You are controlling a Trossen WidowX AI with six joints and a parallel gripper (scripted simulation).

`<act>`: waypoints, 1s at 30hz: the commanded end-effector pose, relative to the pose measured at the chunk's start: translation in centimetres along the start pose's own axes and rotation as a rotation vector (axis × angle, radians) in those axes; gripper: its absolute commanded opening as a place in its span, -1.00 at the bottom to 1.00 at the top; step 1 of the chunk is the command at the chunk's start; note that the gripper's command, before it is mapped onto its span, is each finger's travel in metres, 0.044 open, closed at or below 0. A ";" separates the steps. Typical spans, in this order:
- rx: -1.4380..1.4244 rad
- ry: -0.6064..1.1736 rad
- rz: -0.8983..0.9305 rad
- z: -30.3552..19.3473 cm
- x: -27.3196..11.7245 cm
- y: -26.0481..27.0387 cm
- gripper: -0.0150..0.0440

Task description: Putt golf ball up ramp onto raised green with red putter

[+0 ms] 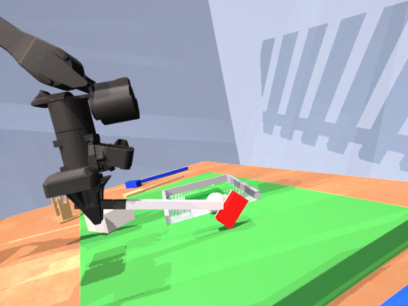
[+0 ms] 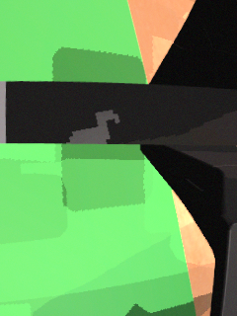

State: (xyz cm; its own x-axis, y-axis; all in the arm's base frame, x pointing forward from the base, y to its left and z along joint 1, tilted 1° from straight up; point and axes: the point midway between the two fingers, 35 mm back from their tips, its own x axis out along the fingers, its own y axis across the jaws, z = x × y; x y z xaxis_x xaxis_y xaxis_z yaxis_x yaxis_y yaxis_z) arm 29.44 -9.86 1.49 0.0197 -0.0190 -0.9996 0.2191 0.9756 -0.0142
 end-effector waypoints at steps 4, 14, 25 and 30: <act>0.021 -0.008 -0.004 0.1 -2.8 -0.1 -0.49; 0.017 0.000 0.000 -0.3 -5.1 -0.1 -0.49; 0.017 0.000 0.000 -0.3 -5.1 -0.1 -0.49; 0.017 0.000 0.000 -0.3 -5.1 -0.1 -0.49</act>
State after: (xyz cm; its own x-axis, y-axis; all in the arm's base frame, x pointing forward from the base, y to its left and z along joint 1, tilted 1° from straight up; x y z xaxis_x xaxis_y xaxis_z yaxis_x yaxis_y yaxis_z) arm 29.03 -9.79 6.58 0.0171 -0.0182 -0.9997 0.2357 0.9717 -0.0137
